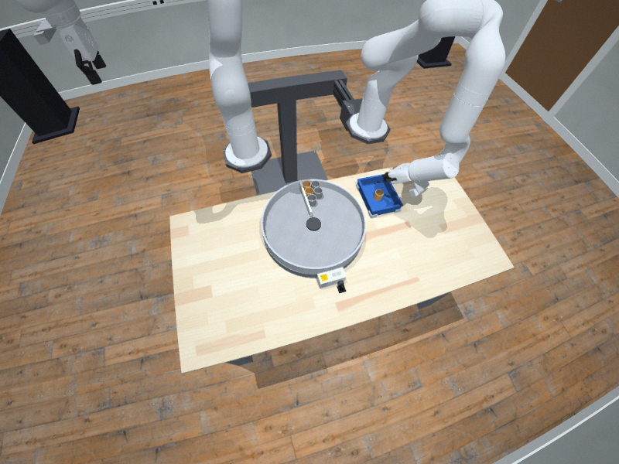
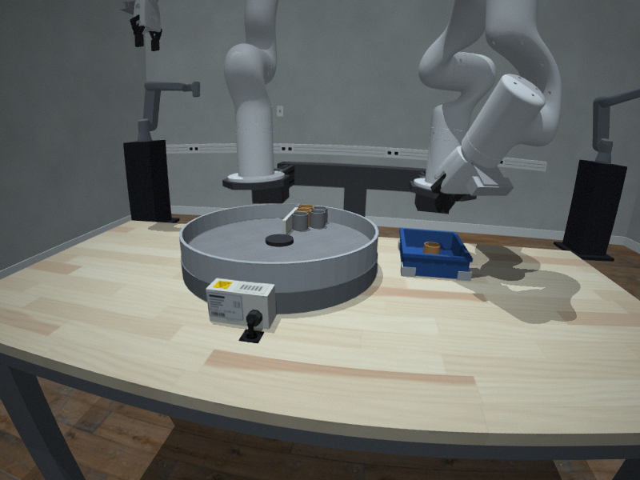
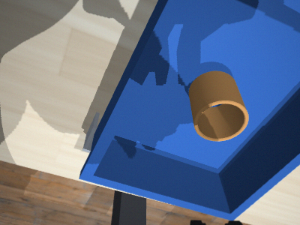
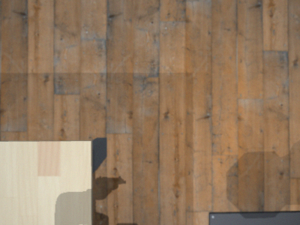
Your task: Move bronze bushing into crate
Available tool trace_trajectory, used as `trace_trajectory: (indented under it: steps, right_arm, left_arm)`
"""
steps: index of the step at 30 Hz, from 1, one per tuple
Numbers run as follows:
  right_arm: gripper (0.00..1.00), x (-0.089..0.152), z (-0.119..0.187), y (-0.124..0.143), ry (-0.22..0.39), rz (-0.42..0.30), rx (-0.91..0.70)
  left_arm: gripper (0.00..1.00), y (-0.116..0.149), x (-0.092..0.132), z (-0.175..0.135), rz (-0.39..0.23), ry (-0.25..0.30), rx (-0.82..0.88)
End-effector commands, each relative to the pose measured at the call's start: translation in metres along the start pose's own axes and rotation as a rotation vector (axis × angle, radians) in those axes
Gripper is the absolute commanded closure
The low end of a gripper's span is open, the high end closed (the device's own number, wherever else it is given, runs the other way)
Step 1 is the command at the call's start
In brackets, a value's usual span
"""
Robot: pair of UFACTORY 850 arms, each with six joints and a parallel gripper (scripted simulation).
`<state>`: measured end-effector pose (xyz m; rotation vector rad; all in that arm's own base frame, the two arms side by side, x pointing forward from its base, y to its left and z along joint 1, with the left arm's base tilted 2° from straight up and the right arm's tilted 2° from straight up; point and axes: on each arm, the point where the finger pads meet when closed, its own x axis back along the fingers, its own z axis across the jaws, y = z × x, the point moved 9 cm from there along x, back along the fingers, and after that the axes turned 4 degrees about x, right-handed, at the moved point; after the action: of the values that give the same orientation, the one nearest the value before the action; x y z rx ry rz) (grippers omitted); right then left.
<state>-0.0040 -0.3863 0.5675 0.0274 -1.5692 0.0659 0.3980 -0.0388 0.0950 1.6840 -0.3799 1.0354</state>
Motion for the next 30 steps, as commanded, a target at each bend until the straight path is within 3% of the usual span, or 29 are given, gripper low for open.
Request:
trace_trajectory:
  steps: [1,14,15,18,25,30]
  right_arm:
    - [0.0,0.001,0.0,0.0,0.0,0.002,0.0]
    - [0.0,0.001,0.0,0.0,0.0,0.002,0.0]
    - [0.0,0.001,0.0,0.0,0.0,0.002,0.0]
    - [0.0,0.001,0.0,0.0,0.0,0.002,0.0]
    - [0.0,0.001,0.0,0.0,0.0,0.002,0.0]
    - [0.0,0.001,0.0,0.0,0.0,0.002,0.0]
  left_arm:
    - [0.87,0.0,0.001,0.0,0.001,0.001,0.0]
    - [0.87,0.0,0.001,0.0,0.001,0.001,0.0]
    - [0.0,0.0,0.001,0.0,0.001,0.001,0.0]
    - [0.0,0.003,0.005,0.0,0.001,0.001,0.0]
    - [0.0,0.051,0.062,-0.002,0.001,0.001,0.0]
    - [0.0,0.055,0.067,-0.003,0.001,0.001,0.0]
